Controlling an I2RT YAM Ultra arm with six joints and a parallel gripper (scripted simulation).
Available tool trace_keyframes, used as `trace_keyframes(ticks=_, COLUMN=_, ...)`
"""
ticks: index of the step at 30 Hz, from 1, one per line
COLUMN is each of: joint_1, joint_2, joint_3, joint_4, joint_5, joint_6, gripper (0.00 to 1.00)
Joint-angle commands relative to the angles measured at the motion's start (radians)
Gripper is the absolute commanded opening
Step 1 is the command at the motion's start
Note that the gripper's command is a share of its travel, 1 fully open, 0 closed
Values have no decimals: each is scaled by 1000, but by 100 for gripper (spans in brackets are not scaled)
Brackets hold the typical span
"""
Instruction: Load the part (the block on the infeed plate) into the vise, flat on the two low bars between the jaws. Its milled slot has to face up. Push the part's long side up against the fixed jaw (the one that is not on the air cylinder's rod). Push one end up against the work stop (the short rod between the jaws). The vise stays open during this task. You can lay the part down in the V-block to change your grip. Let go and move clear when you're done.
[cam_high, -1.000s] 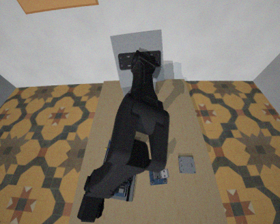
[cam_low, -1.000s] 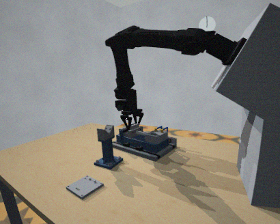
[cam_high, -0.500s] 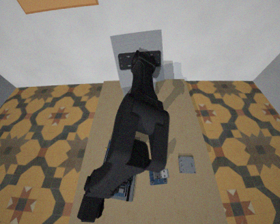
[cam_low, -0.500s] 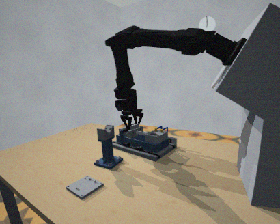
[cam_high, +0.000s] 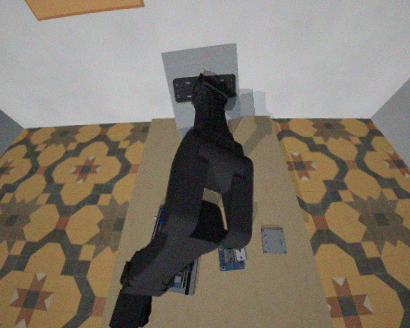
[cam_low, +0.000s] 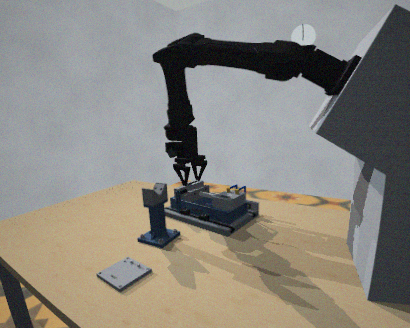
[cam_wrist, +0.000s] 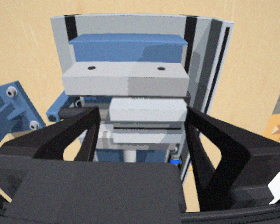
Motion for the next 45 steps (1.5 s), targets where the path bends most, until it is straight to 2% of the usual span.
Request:
trace_keyframes(ticks=1, joint_1=-35, joint_2=-44, joint_3=-31, joint_4=-26, joint_5=-20, joint_6=-18, gripper=74)
trace_keyframes(ticks=19, joint_1=-98, joint_2=-153, joint_3=-75, joint_4=-115, joint_5=-70, joint_6=-64, gripper=74)
trace_keyframes(ticks=31, joint_1=-108, joint_2=-163, joint_3=-79, joint_4=-133, joint_5=-78, joint_6=-73, gripper=74)
trace_keyframes(ticks=32, joint_1=-109, joint_2=-163, joint_3=-79, joint_4=-129, joint_5=-78, joint_6=-74, gripper=0)
trace_keyframes(ticks=45, joint_1=-109, joint_2=-163, joint_3=-79, joint_4=-124, joint_5=-78, joint_6=-74, gripper=0)
